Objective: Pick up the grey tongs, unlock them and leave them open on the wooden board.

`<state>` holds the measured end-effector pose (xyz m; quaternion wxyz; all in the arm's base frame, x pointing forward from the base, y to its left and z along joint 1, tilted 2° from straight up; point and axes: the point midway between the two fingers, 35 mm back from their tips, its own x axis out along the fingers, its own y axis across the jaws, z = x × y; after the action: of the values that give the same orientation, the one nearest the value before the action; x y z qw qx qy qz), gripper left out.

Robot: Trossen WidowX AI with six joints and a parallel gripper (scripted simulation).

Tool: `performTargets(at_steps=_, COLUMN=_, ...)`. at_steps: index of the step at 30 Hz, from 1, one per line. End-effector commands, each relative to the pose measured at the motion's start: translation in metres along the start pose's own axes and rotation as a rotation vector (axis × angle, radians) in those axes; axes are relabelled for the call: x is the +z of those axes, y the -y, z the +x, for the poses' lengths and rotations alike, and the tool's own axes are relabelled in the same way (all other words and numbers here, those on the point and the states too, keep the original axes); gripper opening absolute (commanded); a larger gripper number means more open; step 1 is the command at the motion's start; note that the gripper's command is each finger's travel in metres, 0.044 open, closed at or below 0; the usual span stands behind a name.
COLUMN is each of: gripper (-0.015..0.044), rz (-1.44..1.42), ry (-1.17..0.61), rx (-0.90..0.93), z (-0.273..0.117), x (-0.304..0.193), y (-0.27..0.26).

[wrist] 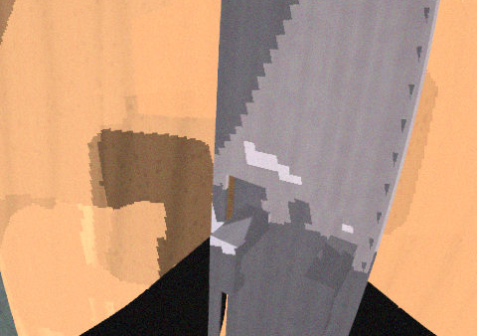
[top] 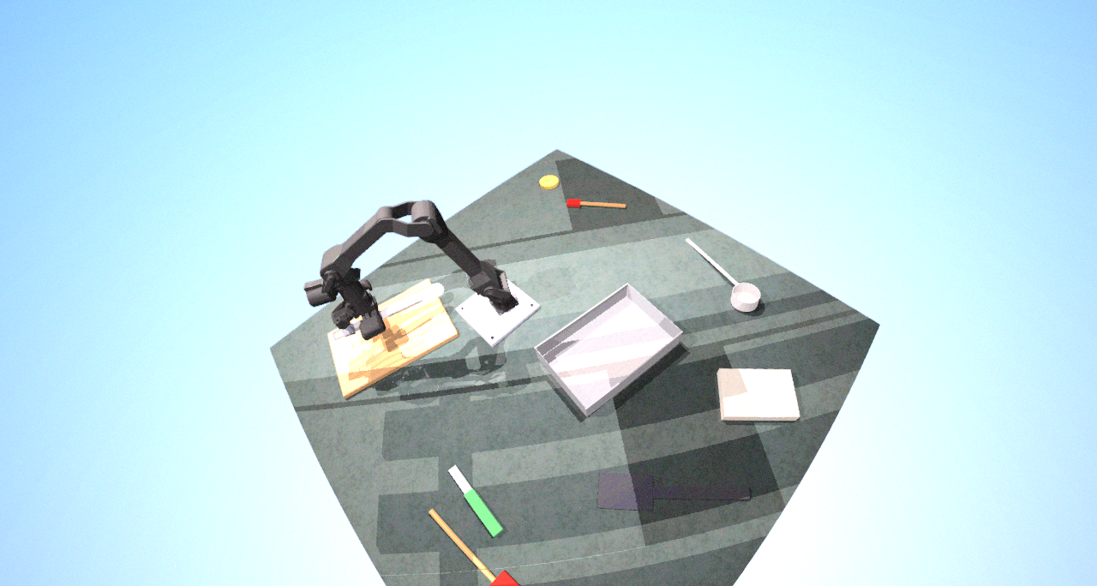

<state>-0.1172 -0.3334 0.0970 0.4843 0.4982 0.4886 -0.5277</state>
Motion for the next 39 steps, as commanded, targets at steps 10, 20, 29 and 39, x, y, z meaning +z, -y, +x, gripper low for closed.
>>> performTargets(at_steps=10, gripper=-0.015, rz=-0.004, ry=0.0, rx=-0.002, z=0.017, x=-0.003, y=0.0)
performTargets(at_steps=20, gripper=0.006, rz=0.0, ry=-0.002, rx=0.001, z=0.016, x=-0.003, y=-0.001)
performTargets(at_steps=29, gripper=0.0296, rz=0.0, ry=-0.002, rx=0.001, z=0.016, x=-0.003, y=-0.001)
performTargets(at_steps=39, gripper=0.044, rz=-0.002, ry=-0.002, rx=0.0, z=0.013, x=-0.002, y=-0.005)
